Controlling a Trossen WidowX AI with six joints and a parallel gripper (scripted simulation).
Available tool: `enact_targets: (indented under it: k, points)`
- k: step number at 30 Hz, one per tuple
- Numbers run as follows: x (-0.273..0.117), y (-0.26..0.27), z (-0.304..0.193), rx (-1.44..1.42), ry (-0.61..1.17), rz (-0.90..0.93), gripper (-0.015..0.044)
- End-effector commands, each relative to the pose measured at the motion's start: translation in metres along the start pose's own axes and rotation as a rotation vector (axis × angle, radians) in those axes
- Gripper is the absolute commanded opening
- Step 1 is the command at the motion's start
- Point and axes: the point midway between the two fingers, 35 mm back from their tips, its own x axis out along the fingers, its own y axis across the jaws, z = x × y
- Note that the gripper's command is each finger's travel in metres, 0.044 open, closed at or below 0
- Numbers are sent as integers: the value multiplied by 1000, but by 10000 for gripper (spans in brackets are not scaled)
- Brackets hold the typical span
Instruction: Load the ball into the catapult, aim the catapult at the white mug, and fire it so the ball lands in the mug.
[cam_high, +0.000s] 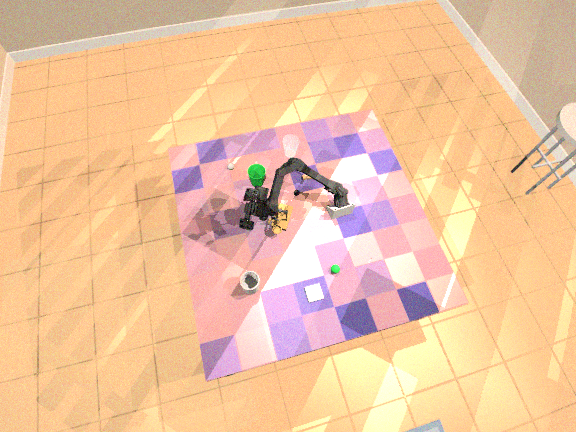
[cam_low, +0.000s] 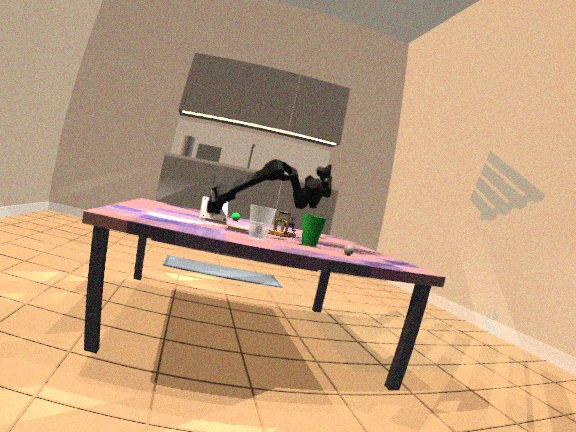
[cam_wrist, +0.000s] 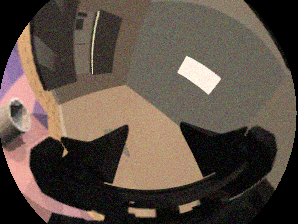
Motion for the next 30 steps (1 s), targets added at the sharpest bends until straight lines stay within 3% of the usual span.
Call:
enact_targets:
  k: [1,30]
  points:
    - [0,0,0,6,1,1,426]
    - [12,38,-21,924,291,179,440]
